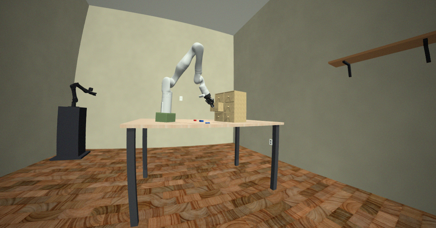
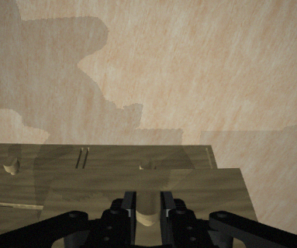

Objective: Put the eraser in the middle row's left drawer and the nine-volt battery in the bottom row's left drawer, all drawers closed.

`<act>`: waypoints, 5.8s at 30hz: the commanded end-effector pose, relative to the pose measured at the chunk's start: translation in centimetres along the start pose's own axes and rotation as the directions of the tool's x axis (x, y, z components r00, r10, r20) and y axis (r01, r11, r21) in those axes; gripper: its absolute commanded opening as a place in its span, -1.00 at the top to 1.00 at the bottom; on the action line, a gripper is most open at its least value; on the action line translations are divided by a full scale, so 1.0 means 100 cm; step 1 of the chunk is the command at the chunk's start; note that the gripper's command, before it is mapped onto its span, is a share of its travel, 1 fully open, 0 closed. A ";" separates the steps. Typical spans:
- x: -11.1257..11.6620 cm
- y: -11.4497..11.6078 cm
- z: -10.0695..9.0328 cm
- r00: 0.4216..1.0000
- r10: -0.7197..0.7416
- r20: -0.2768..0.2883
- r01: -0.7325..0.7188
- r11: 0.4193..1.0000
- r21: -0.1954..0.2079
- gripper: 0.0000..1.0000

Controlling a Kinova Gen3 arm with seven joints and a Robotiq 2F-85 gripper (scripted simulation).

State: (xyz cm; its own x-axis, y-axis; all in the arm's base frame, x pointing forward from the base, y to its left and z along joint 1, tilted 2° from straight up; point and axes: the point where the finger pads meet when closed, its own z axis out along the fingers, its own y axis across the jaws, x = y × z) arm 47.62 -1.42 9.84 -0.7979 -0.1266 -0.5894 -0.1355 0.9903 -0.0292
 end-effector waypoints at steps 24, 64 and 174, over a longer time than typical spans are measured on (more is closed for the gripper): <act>0.001 0.000 0.000 1.000 0.001 -0.001 -0.001 1.000 0.001 0.34; 0.041 0.000 -0.039 1.000 0.001 -0.001 -0.001 1.000 0.001 0.34; 0.037 0.002 -0.125 1.000 0.002 -0.009 -0.002 1.000 -0.009 0.34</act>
State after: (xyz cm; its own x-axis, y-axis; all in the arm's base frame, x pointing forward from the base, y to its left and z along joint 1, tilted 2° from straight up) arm 37.29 -2.30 17.67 -0.8039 -0.1250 -0.5815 -0.1400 0.9900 -0.0192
